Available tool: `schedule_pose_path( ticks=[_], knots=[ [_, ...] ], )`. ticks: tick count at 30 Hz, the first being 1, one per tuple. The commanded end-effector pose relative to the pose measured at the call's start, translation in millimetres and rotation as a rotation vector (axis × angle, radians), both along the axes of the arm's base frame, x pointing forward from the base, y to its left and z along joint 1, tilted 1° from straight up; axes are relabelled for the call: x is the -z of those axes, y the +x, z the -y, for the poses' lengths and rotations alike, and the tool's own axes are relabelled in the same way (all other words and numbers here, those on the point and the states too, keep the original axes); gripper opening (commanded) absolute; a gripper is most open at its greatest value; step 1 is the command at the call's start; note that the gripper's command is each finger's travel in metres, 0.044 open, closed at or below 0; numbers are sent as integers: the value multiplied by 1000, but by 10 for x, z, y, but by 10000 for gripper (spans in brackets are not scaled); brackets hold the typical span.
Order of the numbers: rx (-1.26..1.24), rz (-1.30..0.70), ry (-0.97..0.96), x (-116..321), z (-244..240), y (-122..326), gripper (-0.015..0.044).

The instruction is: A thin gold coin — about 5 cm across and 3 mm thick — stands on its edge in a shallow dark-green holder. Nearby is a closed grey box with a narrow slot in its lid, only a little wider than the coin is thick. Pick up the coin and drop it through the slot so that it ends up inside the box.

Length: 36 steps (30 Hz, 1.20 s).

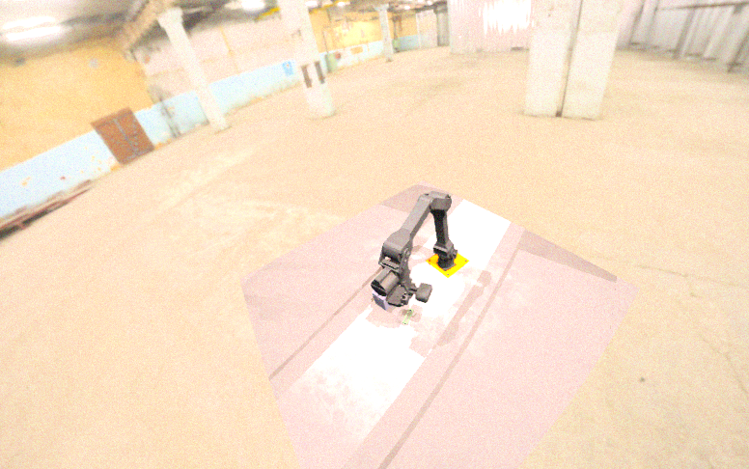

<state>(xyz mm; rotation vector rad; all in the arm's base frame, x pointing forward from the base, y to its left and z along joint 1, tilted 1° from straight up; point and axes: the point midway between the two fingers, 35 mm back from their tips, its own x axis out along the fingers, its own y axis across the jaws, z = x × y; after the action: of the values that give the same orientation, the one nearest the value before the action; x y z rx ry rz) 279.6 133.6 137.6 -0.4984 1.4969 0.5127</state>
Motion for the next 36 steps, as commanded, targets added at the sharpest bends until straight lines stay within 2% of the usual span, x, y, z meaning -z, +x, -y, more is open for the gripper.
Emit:
schedule_pose_path(
  ticks=[1,8,17,36],
  knots=[
    [77,0,-2,-36,15,4,0],
    [297,-3,0,-44,42,25,0],
    [303,-3,1,-44,58,32,0],
    [307,-2,0,-39,508,199,0]
  ],
)
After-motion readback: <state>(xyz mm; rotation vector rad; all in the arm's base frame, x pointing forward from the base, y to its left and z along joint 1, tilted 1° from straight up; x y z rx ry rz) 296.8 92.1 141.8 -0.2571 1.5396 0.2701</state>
